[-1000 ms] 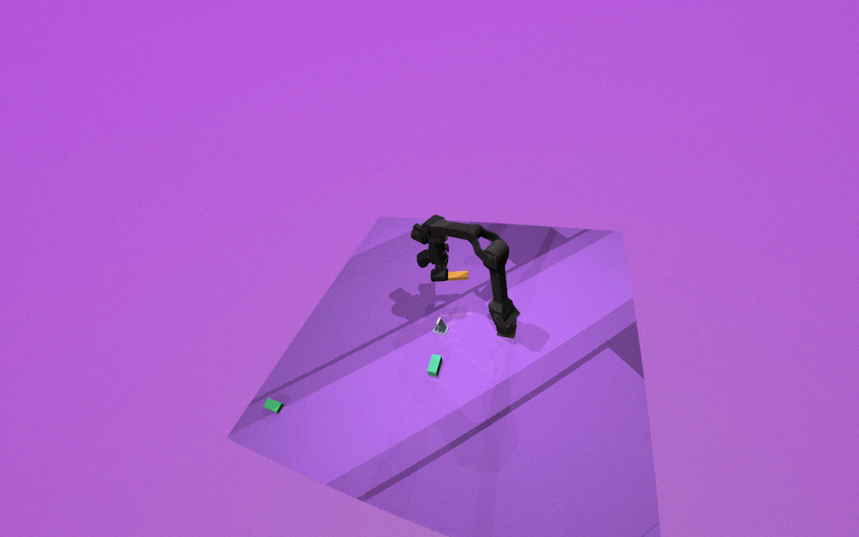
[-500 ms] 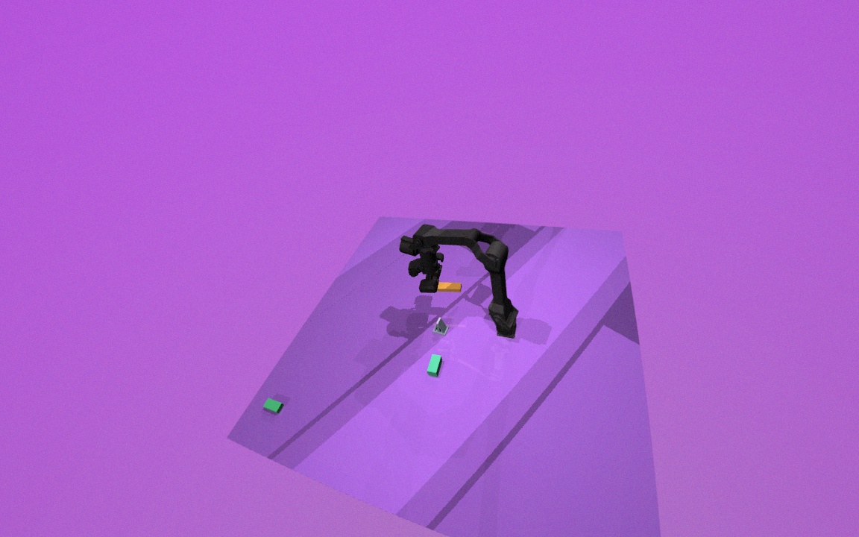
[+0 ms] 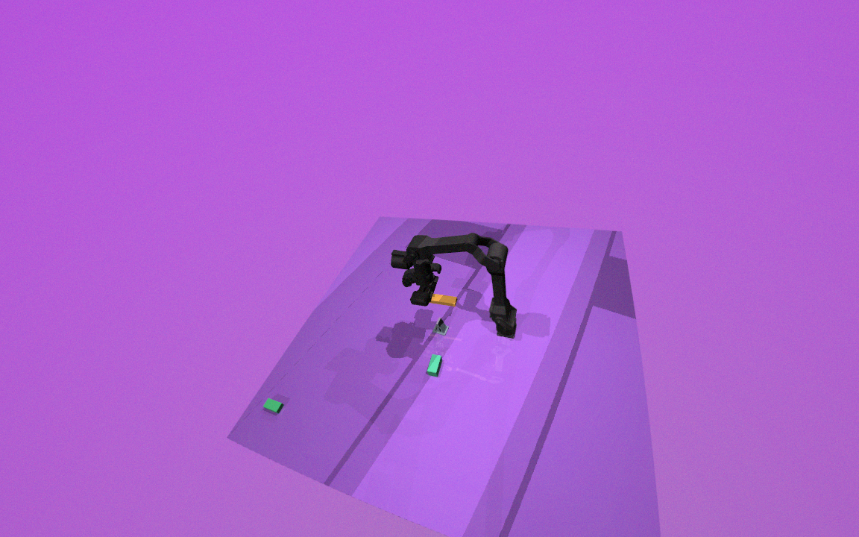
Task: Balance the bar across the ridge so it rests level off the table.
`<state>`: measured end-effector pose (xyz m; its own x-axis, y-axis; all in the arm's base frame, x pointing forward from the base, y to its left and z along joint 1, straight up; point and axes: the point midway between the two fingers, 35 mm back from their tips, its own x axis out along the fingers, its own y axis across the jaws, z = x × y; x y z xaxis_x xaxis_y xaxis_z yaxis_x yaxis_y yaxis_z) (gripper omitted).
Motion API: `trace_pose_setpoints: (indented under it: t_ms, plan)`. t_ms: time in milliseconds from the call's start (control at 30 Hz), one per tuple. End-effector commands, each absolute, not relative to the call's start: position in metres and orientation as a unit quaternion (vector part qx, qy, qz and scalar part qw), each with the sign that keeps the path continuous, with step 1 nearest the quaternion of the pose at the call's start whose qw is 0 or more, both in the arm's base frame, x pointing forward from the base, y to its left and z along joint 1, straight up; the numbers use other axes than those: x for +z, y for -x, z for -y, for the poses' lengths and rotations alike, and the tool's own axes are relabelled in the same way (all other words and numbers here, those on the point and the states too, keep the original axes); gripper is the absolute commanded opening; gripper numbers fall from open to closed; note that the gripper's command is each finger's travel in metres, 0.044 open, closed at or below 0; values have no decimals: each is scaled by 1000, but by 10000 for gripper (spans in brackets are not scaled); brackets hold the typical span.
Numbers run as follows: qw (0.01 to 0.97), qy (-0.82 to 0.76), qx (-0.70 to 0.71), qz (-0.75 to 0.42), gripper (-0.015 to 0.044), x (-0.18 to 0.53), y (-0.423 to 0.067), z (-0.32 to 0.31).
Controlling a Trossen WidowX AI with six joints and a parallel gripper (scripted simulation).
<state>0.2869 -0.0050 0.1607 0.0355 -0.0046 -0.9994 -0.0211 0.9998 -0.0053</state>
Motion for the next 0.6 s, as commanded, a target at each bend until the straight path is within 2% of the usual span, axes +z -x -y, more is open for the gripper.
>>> trace_pose_setpoints:
  t_ms: [0,300,567]
  plan:
    - [718,-6,-5,-696,0,160,-282,-12]
    - [717,-33,-29,-696,0,161,-275,-44]
    - [717,-37,-33,-696,0,157,-274,-48]
